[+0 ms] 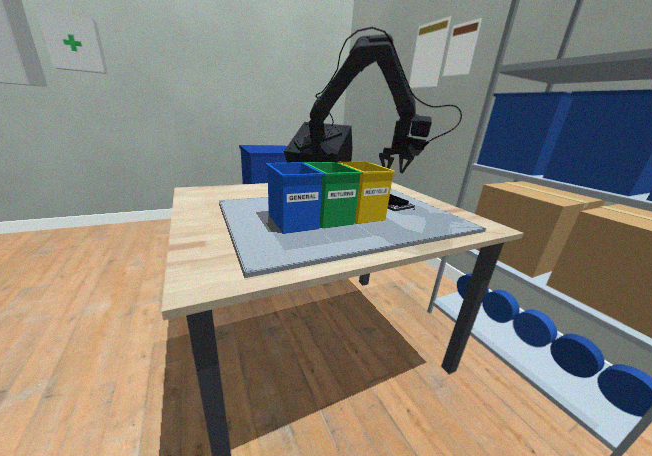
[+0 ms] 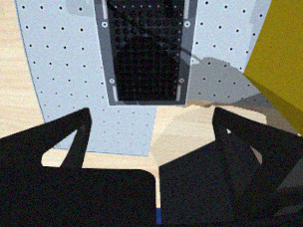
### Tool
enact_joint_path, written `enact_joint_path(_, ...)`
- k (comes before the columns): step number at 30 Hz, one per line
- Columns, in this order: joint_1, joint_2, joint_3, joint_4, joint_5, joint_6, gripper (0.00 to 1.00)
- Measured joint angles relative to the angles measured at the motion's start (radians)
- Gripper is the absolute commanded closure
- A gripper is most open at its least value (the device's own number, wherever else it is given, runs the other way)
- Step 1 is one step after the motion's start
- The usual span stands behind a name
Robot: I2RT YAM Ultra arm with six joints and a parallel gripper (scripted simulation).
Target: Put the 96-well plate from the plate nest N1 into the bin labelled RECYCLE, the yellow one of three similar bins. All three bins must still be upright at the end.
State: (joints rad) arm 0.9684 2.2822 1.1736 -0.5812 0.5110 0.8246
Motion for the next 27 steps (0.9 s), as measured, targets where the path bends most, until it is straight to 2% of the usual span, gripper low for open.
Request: enact_joint_path(27,-0.056,0.088,-0.014,0.141,0.003,-0.063,0.00)
